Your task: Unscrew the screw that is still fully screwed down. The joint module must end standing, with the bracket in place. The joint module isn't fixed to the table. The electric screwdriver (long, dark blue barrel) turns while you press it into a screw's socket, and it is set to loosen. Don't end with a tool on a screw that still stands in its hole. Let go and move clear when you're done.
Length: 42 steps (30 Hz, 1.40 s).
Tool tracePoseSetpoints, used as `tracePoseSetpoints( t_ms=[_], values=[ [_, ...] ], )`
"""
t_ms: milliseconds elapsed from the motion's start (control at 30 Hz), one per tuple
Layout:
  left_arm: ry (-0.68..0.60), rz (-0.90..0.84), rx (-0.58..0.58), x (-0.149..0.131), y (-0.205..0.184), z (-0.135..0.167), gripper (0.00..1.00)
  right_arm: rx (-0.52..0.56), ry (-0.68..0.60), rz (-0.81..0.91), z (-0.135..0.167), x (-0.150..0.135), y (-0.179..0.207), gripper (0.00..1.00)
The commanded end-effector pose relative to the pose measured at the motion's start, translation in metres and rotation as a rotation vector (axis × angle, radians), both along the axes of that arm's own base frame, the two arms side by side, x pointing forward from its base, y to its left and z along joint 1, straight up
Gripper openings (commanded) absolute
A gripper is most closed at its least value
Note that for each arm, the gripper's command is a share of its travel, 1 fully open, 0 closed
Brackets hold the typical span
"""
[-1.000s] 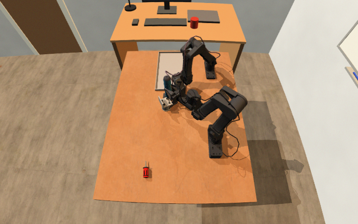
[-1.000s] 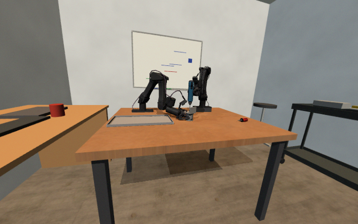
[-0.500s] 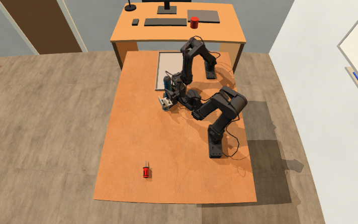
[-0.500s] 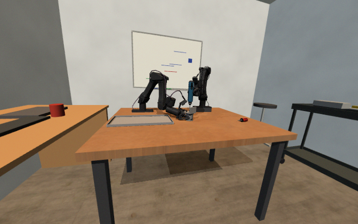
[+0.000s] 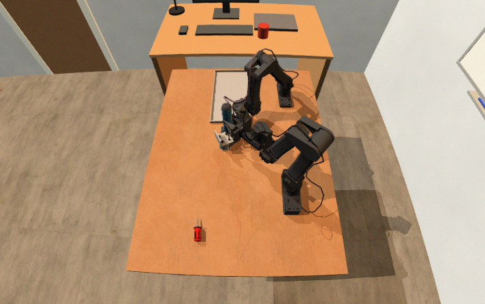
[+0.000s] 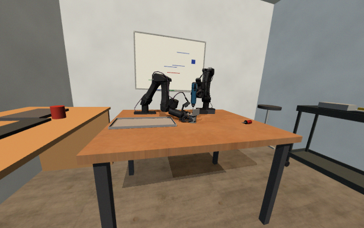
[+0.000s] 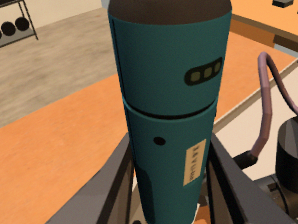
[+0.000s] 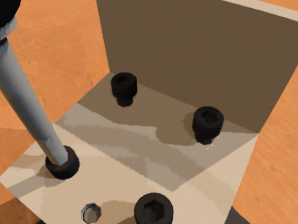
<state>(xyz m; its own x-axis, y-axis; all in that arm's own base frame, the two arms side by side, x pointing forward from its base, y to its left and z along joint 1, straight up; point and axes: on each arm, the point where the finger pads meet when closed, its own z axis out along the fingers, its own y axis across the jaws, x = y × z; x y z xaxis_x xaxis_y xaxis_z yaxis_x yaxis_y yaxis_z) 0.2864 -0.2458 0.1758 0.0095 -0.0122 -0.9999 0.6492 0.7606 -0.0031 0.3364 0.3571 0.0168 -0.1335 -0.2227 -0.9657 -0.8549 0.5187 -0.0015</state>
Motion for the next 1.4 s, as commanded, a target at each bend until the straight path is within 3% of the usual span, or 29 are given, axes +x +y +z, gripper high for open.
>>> tracePoseSetpoints(
  t_ms=[0,333,1367],
  values=[
    [-0.038,0.002,-0.04,-0.002,0.004,0.009,0.42,-0.025,0.043,0.01,-0.015,-0.009,-0.002,0.59],
    [-0.073,0.002,-0.074,-0.001,0.004,0.022,0.42,-0.025,0.043,0.01,-0.015,-0.009,-0.002,0.59],
    [-0.077,0.002,-0.077,-0.002,0.004,0.012,0.42,-0.025,0.043,0.01,-0.015,-0.009,-0.002,0.59]
  ],
)
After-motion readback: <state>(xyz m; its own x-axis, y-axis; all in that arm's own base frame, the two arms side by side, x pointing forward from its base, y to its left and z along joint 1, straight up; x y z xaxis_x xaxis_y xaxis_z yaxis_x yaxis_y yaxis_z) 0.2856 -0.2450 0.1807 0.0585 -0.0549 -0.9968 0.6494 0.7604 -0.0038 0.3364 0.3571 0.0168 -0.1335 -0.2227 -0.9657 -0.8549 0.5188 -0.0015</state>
